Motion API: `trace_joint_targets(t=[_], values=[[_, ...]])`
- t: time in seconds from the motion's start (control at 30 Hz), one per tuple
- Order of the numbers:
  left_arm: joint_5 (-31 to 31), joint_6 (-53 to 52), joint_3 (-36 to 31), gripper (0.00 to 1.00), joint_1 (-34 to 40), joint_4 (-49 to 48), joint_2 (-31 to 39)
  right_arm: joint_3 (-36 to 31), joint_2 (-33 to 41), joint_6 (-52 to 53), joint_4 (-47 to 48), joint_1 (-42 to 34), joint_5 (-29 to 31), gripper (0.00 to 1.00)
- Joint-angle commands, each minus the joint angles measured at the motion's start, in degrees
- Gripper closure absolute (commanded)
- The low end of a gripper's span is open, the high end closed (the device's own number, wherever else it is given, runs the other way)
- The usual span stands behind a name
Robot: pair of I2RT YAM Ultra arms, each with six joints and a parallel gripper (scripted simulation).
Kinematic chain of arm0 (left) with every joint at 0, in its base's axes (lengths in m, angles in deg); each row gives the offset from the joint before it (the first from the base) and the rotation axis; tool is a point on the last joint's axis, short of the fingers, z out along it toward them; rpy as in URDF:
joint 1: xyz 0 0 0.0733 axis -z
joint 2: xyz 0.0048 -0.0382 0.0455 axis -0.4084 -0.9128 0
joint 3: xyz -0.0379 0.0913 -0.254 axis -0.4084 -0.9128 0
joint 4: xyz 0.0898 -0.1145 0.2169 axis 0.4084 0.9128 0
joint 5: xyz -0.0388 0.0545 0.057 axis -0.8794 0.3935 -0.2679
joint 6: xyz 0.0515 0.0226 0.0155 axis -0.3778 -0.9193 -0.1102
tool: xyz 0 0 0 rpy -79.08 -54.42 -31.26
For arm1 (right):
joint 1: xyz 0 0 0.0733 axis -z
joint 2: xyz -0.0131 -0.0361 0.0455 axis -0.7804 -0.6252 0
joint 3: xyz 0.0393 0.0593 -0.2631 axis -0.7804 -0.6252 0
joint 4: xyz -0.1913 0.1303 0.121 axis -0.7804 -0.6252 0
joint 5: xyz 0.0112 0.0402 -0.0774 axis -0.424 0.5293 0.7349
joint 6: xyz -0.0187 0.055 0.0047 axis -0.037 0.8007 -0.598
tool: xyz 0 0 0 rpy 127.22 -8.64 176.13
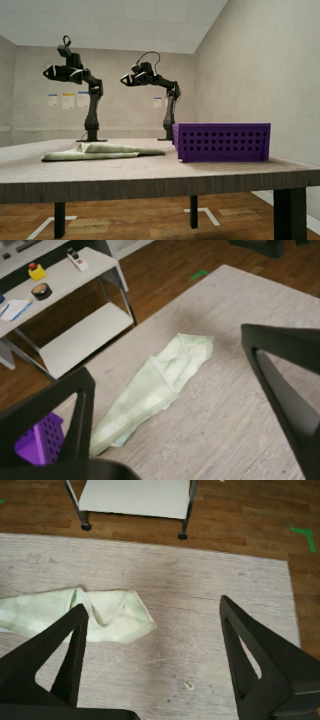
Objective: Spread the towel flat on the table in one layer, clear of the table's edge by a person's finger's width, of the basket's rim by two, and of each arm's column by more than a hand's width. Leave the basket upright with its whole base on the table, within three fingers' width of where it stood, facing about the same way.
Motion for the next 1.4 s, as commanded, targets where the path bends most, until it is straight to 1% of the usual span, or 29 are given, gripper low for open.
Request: trace_joint_targets(t=[0.0,0.1,0.13,0.17,0.2,0.23,0.27,0.33,0.37,0.43,0.47,0.5,0.53,0.57,0.6,0.63,0.67,0.7,0.73,0.77,0.8,0.83,0.9,0.93,0.97,1.0,1.1,1.37], values=[[-2.7,-4.1,-6.2,0.00,0.4,-6.6,9.5,-5.1,9.1,5.0,9.7,0.6,1.0,0.00],[-3.4,-4.2,-7.8,0.00,0.2,-8.1,10.8,-6.9,10.0,5.4,12.3,0.3,1.8,0.00],[-4.0,-6.3,-12.6,0.00,-0.4,-12.7,15.0,-10.8,13.9,7.1,16.8,0.4,1.7,0.00],[-4.5,-7.4,-15.2,0.00,-0.3,-14.4,18.3,-13.9,17.2,8.9,20.5,0.1,1.6,0.00],[-4.7,-7.4,-15.9,0.00,0.4,-13.9,20.5,-13.8,19.2,9.0,19.6,0.5,2.1,0.00],[-5.0,-7.5,-16.6,0.00,0.3,-14.6,21.1,-14.5,19.5,9.1,20.7,0.4,2.4,0.00],[1.1,-7.2,-16.9,0.00,0.8,-14.6,21.5,-15.0,20.0,9.2,21.2,1.6,6.0,0.00],[1.1,-7.2,-16.9,0.00,0.8,-14.6,21.5,-15.0,20.0,9.2,21.2,1.6,6.0,0.00],[5.3,-7.6,-17.3,0.00,-0.8,-14.8,20.1,-15.5,18.0,9.1,22.0,4.9,2.5,0.00],[-4.0,-7.3,-17.5,0.00,-10.0,-14.7,20.4,-15.5,17.8,9.2,22.3,5.0,2.4,0.00],[-4.6,-7.3,-17.5,0.00,-10.4,-15.0,20.1,-15.4,17.7,9.2,22.4,5.0,2.3,0.00],[1.9,-7.6,-17.3,0.00,-10.2,-15.0,20.3,-15.4,17.6,9.2,22.5,5.0,2.3,0.00],[5.8,-7.6,-16.0,0.00,-10.9,-15.1,20.3,-15.3,19.1,9.2,22.5,4.1,2.3,0.00],[0.4,-7.7,-16.1,0.00,-15.6,-15.2,21.5,-14.1,19.6,9.2,22.6,4.1,2.2,0.00],[-3.6,-7.3,-15.8,0.00,-20.1,-15.1,21.0,-13.3,19.7,9.2,22.6,4.1,2.4,0.00],[-4.3,-7.1,-15.7,0.00,-20.6,-15.3,20.6,-13.3,19.7,9.2,22.6,4.1,2.5,0.00],[2.2,-7.4,-16.1,0.00,-20.4,-15.3,21.5,-13.3,19.4,9.2,22.6,4.1,2.5,0.00],[6.0,-7.6,-15.8,0.00,-21.2,-15.2,20.9,-13.3,19.1,9.1,22.6,4.1,2.5,0.00],[0.5,-7.3,-16.1,0.00,-26.1,-14.8,21.7,-13.3,18.9,9.0,22.6,4.1,2.5,0.00],[-3.5,-7.0,-15.8,0.00,-30.5,-15.0,20.9,-14.2,18.5,8.8,21.9,4.4,2.7,0.00],[-4.3,-6.9,-15.7,0.00,-31.1,-15.1,20.6,-14.2,18.5,8.8,21.9,4.4,2.7,0.00],[2.2,-7.2,-16.0,0.00,-31.0,-14.7,21.5,-14.2,18.5,8.8,21.9,4.4,2.7,0.00],[2.2,-7.2,-16.0,0.00,-31.0,-14.7,21.5,-14.2,18.5,8.8,21.9,4.4,2.7,0.00],[5.7,-7.4,-15.7,0.00,-32.1,-15.2,20.6,-14.2,18.5,8.8,21.9,4.4,2.7,0.00],[0.3,-7.2,-16.1,0.00,-36.8,-14.6,21.6,-14.2,18.5,8.8,21.9,4.4,2.7,0.00],[-3.5,-6.9,-15.8,0.00,-41.1,-14.9,20.9,-14.2,18.5,8.8,21.9,4.4,2.7,0.00],[-5.2,-6.8,-15.4,0.00,-42.4,-15.3,20.1,-14.2,18.5,8.8,21.9,4.4,2.7,0.00],[-5.6,-6.8,-15.4,0.00,-41.9,-14.9,20.1,-14.2,18.5,8.8,21.9,4.4,2.7,0.00]])
